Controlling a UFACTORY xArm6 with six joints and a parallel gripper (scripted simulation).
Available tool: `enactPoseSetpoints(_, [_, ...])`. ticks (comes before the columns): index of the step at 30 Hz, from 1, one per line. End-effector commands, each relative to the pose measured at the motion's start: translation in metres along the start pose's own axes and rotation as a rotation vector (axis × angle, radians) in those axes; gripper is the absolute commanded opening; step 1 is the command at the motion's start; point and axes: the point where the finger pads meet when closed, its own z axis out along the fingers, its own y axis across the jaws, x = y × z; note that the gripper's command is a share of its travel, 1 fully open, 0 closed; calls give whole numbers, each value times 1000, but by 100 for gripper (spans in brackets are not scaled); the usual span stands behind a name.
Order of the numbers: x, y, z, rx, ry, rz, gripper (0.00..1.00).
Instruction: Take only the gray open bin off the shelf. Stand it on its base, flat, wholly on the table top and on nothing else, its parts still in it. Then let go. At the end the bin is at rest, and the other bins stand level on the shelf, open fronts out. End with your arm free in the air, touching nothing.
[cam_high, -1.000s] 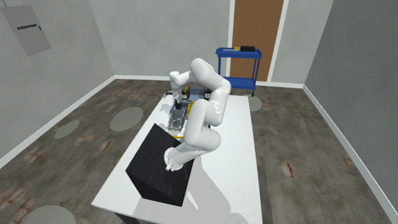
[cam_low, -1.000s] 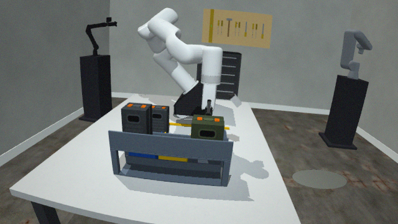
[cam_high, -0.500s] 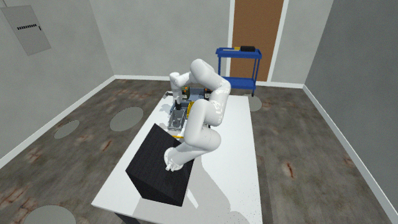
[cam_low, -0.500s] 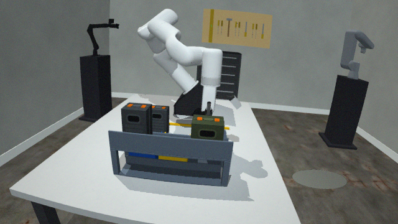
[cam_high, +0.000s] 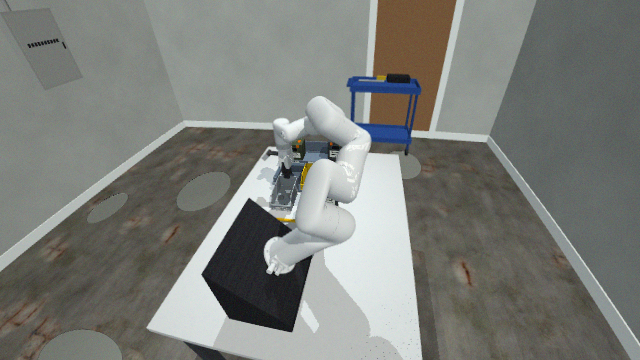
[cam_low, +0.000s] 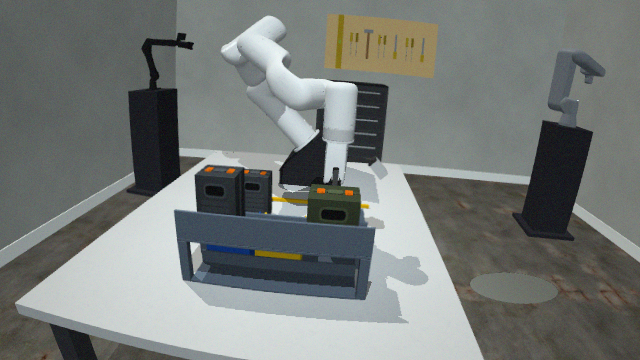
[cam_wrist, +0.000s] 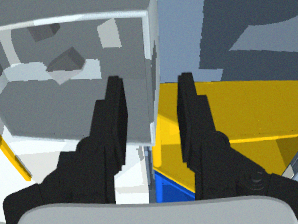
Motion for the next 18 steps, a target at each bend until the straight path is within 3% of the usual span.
enactPoseSetpoints(1, [0,1,0,-4,2,1,33])
enactPoseSetpoints(18, [0,1,10,-4,2,1,33])
